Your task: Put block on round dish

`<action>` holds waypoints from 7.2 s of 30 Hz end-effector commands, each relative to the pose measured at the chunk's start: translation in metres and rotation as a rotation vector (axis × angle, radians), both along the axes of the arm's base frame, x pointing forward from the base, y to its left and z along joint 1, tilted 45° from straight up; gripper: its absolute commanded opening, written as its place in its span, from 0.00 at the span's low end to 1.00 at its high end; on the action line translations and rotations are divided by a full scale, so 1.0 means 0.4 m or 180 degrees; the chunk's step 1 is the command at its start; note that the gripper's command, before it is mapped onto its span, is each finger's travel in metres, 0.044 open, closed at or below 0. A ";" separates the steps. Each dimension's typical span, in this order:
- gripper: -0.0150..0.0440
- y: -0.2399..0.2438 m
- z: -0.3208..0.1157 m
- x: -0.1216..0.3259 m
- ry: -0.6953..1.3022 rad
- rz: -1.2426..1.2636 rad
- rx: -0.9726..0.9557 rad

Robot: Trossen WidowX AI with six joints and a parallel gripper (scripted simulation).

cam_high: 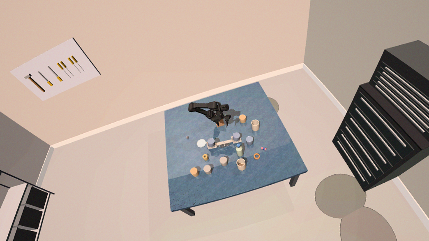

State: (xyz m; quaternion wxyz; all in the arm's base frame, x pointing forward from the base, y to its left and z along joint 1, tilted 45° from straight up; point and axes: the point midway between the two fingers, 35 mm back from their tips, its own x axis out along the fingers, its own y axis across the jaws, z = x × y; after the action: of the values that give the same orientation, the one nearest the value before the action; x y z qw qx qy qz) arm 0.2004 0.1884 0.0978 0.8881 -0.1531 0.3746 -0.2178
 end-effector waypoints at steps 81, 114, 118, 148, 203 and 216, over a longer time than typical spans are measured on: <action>1.00 -0.080 -0.447 0.230 -0.1000 -0.3301 0.1240; 0.25 -0.056 -0.430 0.231 -0.0995 -0.3301 0.1246; 0.25 -0.047 -0.422 0.231 -0.0994 -0.3301 0.1247; 0.25 0.023 -0.357 0.221 -0.0984 -0.3302 0.1254; 0.25 0.133 -0.225 0.177 -0.0983 -0.3305 0.1246; 0.25 0.124 -0.232 0.178 -0.0985 -0.3295 0.1216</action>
State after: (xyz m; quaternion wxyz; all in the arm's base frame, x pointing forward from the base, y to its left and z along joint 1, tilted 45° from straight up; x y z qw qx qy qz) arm 0.2717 0.2378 0.0052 0.7217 0.2473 0.2989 -0.5733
